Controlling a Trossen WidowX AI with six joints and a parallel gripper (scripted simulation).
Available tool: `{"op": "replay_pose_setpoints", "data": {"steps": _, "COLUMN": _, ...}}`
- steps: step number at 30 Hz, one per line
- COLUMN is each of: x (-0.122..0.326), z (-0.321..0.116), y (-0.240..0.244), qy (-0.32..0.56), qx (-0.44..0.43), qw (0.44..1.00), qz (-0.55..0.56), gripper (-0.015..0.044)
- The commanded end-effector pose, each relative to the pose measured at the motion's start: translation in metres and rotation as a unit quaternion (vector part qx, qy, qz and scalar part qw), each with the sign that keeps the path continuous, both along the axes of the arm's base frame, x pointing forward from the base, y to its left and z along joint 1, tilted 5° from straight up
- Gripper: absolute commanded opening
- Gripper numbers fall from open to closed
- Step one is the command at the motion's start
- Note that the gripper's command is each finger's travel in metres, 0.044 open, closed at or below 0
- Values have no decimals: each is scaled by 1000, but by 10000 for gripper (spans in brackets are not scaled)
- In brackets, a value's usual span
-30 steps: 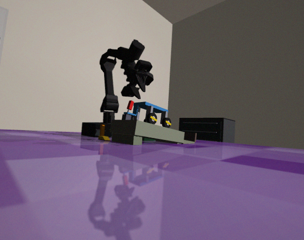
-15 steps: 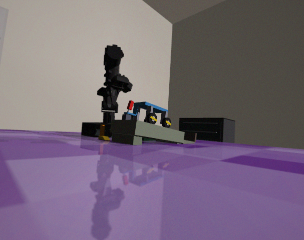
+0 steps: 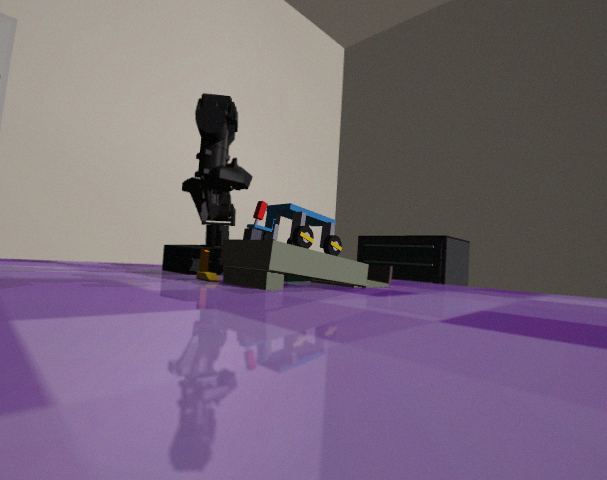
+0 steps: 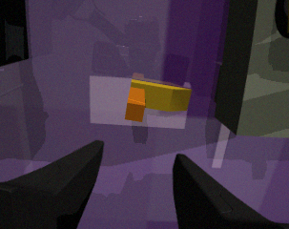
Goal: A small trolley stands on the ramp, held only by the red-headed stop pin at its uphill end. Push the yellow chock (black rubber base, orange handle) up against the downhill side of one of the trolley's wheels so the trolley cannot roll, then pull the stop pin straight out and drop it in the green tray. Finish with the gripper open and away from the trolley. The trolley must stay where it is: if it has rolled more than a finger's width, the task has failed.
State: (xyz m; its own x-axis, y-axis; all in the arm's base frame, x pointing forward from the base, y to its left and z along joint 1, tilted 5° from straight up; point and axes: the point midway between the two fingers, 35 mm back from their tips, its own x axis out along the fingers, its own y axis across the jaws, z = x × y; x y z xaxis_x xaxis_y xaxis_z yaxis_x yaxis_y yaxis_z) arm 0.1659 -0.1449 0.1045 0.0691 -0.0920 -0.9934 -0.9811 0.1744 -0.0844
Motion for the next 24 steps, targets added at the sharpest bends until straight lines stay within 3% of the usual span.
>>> {"op": "replay_pose_setpoints", "data": {"steps": 1, "x": -1, "z": -15, "y": -1, "qy": 10, "qx": 4, "qw": 1000, "qz": 3, "gripper": 190}}
{"op": "replay_pose_setpoints", "data": {"steps": 24, "x": 0, "z": -55, "y": -4, "qy": 10, "qx": 4, "qw": 1000, "qz": 3, "gripper": 190}}
